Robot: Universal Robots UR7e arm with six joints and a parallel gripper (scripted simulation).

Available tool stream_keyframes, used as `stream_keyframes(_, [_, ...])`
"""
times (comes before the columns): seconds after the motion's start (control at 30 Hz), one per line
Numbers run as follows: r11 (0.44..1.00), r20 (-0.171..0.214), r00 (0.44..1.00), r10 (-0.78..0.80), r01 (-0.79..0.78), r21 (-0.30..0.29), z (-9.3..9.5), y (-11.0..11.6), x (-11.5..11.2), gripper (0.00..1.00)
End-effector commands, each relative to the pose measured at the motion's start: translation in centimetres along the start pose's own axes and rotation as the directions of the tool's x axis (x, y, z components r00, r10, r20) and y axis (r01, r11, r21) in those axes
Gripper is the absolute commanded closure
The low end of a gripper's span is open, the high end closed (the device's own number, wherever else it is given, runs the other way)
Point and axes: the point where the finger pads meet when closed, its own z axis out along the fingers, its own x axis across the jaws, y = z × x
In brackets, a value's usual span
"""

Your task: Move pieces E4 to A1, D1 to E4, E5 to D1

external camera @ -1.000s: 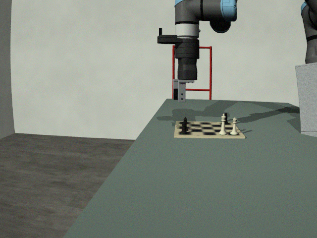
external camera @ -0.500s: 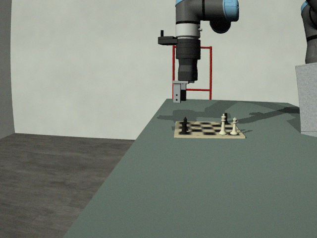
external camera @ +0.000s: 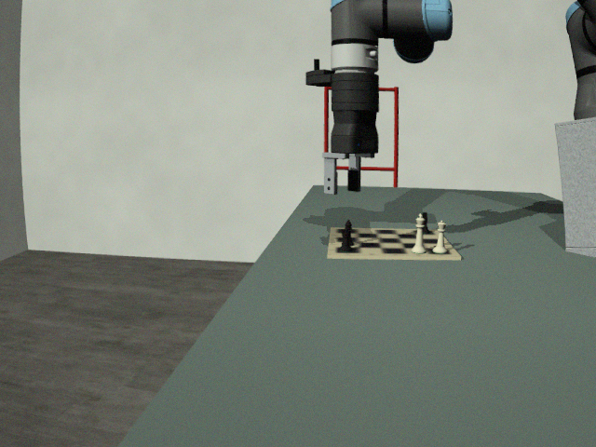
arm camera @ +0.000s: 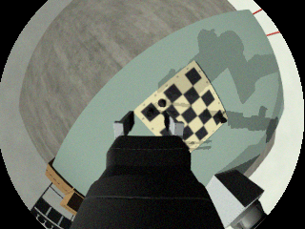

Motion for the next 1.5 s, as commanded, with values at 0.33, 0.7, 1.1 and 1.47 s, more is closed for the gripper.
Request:
stream_keyframes(0.33, [0.967, -0.003, 0.967, 0.254, -0.254, 0.004, 0.05, 0.65, 0.08, 0.0])
stream_keyframes(0.7, [0.946, -0.002, 0.946, 0.324, -0.324, 0.004, 0.08, 0.88, 0.11, 0.0])
stream_keyframes(1.1, [0.941, -0.002, 0.941, 0.337, -0.337, 0.004, 0.09, 0.93, 0.12, 0.27])
stream_keyframes(1.47, [0.941, -0.002, 0.941, 0.337, -0.337, 0.004, 0.09, 0.93, 0.12, 0.27])
